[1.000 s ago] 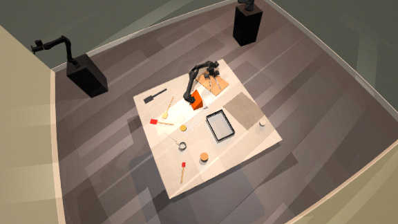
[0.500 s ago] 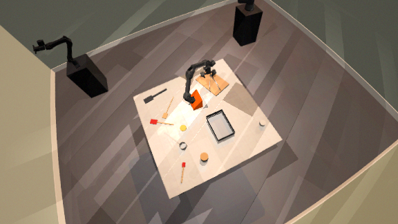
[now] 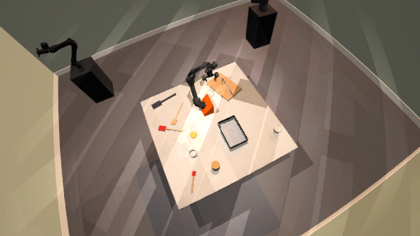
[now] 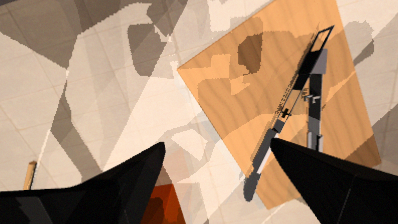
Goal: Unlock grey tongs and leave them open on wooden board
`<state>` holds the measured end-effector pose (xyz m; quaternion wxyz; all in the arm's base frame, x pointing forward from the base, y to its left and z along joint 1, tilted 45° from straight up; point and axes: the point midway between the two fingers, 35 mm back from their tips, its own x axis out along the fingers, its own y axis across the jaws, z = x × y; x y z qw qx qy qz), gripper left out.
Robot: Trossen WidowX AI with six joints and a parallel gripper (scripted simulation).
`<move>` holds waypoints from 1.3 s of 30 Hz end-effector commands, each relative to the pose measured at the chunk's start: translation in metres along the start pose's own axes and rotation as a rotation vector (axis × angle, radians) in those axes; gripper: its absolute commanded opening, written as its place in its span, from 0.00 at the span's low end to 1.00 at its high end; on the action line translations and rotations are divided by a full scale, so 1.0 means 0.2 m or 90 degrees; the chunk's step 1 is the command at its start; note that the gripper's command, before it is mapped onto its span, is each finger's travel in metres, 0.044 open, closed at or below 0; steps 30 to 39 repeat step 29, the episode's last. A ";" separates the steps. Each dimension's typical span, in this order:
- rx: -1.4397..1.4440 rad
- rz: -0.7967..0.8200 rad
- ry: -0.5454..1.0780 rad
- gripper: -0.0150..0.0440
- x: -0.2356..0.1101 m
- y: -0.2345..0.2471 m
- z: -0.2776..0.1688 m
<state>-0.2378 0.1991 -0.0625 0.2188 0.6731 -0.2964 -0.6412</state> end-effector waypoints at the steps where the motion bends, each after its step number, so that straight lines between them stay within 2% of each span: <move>1: 0.005 0.006 0.002 1.00 -0.02 0.02 -0.01; 8: -0.001 -0.003 -0.001 1.00 -0.25 0.01 -0.02; 39: -0.001 -0.003 -0.001 1.00 -0.25 0.01 -0.02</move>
